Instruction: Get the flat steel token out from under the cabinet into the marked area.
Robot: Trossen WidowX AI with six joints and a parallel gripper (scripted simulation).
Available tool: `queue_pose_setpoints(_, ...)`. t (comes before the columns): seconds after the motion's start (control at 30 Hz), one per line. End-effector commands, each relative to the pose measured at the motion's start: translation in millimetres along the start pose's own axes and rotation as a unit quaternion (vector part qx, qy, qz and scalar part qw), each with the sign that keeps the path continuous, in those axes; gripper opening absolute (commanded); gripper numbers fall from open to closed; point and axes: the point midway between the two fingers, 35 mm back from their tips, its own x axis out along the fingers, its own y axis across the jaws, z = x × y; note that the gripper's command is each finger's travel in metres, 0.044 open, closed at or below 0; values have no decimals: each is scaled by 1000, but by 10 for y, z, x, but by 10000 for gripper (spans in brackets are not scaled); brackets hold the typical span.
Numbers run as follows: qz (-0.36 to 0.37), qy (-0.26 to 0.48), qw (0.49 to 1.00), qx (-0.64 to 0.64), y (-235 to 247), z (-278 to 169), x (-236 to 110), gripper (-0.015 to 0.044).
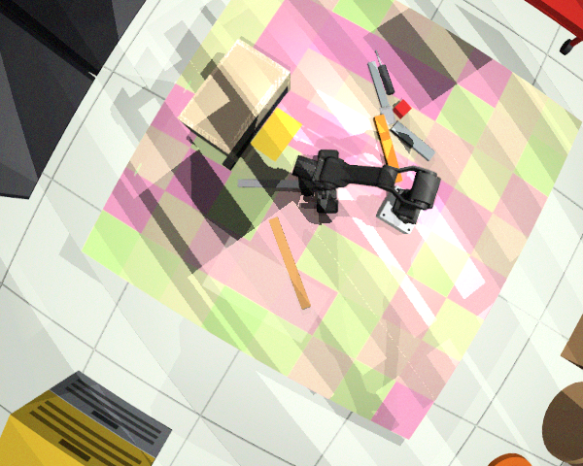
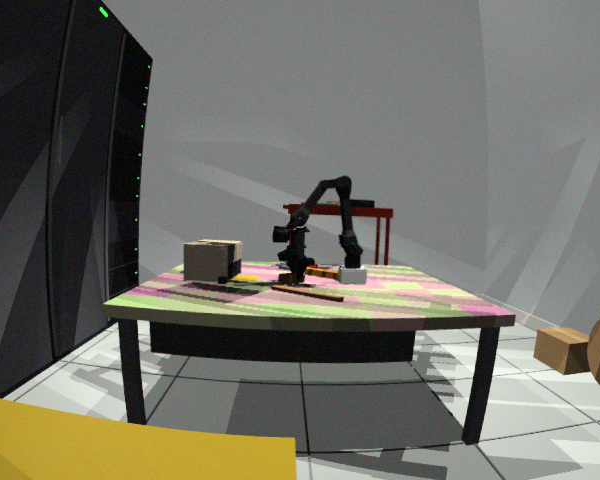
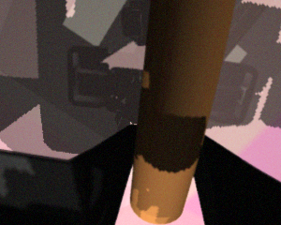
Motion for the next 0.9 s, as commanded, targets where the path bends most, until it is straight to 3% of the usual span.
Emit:
queue_pose_setpoints(0.0, 0, -2, 1000, -1, 46, 25, -4, 0)
queue_pose_setpoints(0.87, 1, -2, 1000, -1, 291, 110, -5, 0)
